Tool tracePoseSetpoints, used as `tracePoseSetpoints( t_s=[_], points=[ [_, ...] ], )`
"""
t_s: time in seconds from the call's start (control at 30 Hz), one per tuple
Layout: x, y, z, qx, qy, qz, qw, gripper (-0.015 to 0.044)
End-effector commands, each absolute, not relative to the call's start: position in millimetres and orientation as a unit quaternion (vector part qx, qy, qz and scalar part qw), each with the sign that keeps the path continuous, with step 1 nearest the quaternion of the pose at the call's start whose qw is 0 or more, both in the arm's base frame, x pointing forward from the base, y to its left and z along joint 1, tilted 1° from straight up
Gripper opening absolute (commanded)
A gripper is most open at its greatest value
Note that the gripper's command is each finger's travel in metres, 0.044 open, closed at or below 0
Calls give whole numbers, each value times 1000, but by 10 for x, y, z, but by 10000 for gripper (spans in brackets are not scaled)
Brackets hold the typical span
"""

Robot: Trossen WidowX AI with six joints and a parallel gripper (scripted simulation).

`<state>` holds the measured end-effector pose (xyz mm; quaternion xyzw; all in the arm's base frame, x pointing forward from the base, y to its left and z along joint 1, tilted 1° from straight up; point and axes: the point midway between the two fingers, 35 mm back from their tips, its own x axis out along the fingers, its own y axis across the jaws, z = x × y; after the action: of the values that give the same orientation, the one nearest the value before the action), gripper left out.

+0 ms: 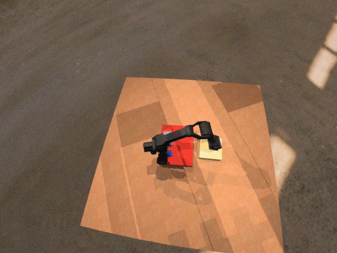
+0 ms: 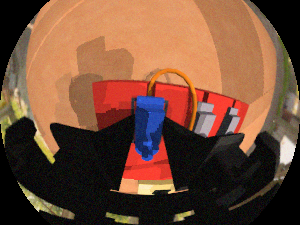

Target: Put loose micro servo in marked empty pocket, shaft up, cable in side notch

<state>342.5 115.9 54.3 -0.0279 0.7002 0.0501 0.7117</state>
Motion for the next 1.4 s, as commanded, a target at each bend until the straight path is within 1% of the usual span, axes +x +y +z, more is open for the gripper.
tracePoseSetpoints(
  t_s=[0.0,0.1,0.33,0.43,0.53,0.7,0.83,1.0,1.03,1.13,1.37],
  points=[
    [3427,1161,523,-27,698,50,714,0],
    [3428,1162,487,-27,698,50,714,0],
    [3421,1159,503,-27,698,50,714,184],
    [3422,1157,573,-27,698,50,714,187],
    [3394,1141,820,-27,698,50,714,187],
    [3377,1135,850,-27,698,50,713,187],
    [3210,1133,953,-26,698,50,714,293],
    [2716,1079,1275,-28,700,50,712,424],
    [2601,1062,1335,-27,700,50,712,440],
    [2336,1014,1454,-27,701,50,711,440],
    [2321,1009,1510,-27,701,50,711,440]
  ],
)
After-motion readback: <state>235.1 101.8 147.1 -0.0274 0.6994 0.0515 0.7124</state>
